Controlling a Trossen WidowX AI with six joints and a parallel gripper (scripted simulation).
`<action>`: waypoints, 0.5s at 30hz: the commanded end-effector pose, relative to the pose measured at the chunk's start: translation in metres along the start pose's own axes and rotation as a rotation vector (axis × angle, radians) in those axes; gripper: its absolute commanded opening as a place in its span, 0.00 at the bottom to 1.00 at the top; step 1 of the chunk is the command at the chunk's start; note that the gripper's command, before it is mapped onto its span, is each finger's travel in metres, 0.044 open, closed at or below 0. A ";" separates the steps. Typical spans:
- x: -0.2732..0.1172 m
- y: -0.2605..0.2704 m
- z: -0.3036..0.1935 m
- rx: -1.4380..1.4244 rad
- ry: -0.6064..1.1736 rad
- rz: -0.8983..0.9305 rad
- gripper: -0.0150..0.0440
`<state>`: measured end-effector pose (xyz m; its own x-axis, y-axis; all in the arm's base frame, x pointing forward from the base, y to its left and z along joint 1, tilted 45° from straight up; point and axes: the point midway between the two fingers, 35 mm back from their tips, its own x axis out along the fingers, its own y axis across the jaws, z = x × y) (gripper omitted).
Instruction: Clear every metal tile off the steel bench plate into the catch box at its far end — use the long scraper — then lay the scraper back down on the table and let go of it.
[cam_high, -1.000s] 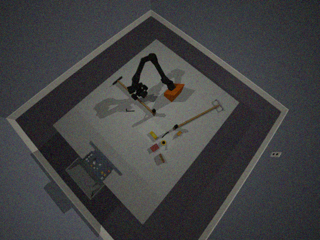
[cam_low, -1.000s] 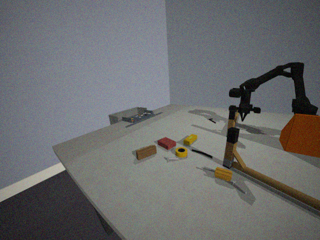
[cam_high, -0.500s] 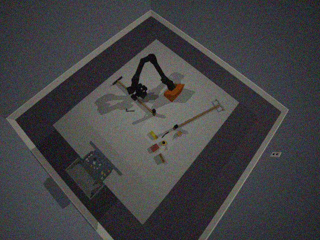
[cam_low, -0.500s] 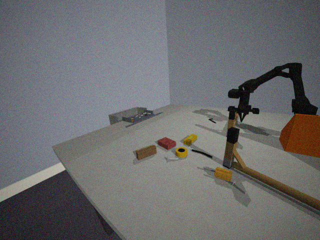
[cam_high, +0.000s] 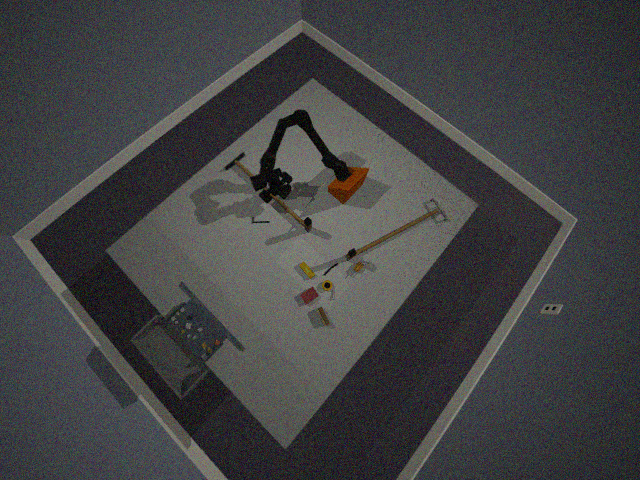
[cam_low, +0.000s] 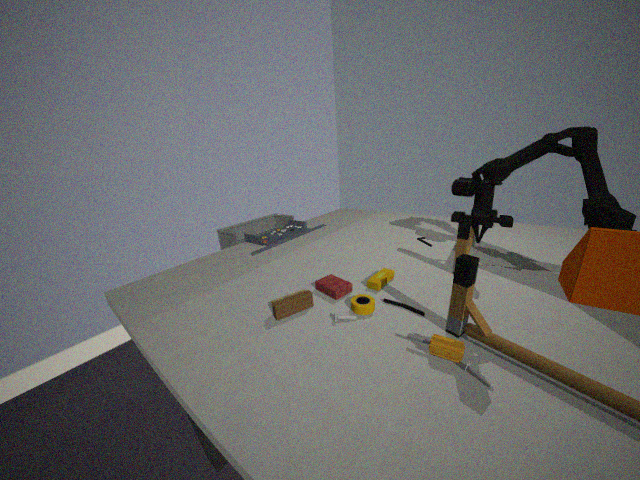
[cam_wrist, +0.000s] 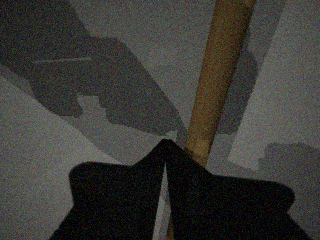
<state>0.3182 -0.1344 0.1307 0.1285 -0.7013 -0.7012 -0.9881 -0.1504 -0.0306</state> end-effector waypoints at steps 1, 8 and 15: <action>-0.001 -0.005 0.000 0.003 -0.003 -0.004 0.25; -0.001 -0.012 -0.001 0.004 -0.003 -0.004 0.25; -0.001 -0.019 -0.001 0.004 -0.003 -0.004 0.25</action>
<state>0.3323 -0.1326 0.1324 0.1279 -0.6994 -0.7031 -0.9880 -0.1517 -0.0288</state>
